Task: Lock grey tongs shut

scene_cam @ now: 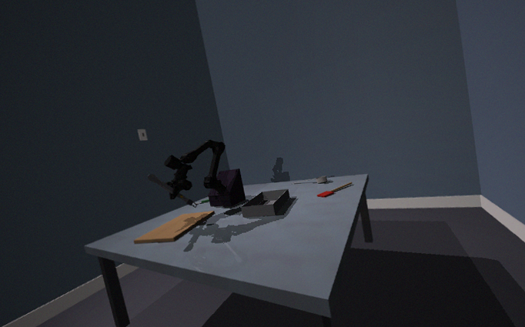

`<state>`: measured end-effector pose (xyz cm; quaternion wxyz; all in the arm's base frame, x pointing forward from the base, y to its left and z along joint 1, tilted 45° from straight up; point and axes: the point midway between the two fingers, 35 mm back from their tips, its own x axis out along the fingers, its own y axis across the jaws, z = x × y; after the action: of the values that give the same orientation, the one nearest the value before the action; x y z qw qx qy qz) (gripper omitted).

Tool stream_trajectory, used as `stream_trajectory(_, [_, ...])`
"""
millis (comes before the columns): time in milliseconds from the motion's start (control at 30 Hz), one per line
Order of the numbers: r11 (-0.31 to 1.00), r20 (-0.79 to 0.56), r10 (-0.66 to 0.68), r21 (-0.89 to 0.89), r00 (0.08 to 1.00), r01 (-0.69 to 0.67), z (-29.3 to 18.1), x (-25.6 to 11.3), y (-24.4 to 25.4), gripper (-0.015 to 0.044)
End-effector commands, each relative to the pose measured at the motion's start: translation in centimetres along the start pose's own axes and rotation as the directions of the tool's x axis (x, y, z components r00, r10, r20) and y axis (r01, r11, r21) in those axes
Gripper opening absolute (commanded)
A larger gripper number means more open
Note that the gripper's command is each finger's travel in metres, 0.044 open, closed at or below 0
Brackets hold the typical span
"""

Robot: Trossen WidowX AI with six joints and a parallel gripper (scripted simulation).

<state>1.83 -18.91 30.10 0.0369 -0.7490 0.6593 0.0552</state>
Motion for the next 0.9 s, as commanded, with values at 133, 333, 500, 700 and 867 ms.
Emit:
stream_trajectory(133, [1.000, -0.157, -0.004, -0.013, 0.988, 0.002, 0.3, -0.5, -0.1, -0.0150])
stream_trajectory(333, [1.000, -0.255, -0.008, -0.031, 0.967, 0.001, 0.8, -0.7, -0.1, -0.0150])
stream_trajectory(500, [0.999, -0.311, -0.012, -0.042, 0.950, -0.001, 1.1, -0.8, -0.1, -0.0150])
stream_trajectory(700, [0.999, -0.311, -0.012, -0.042, 0.950, -0.001, 1.1, -0.8, -0.1, -0.0150])
stream_trajectory(867, [0.999, -0.311, -0.012, -0.042, 0.950, -0.001, 1.1, -0.8, -0.1, -0.0150])
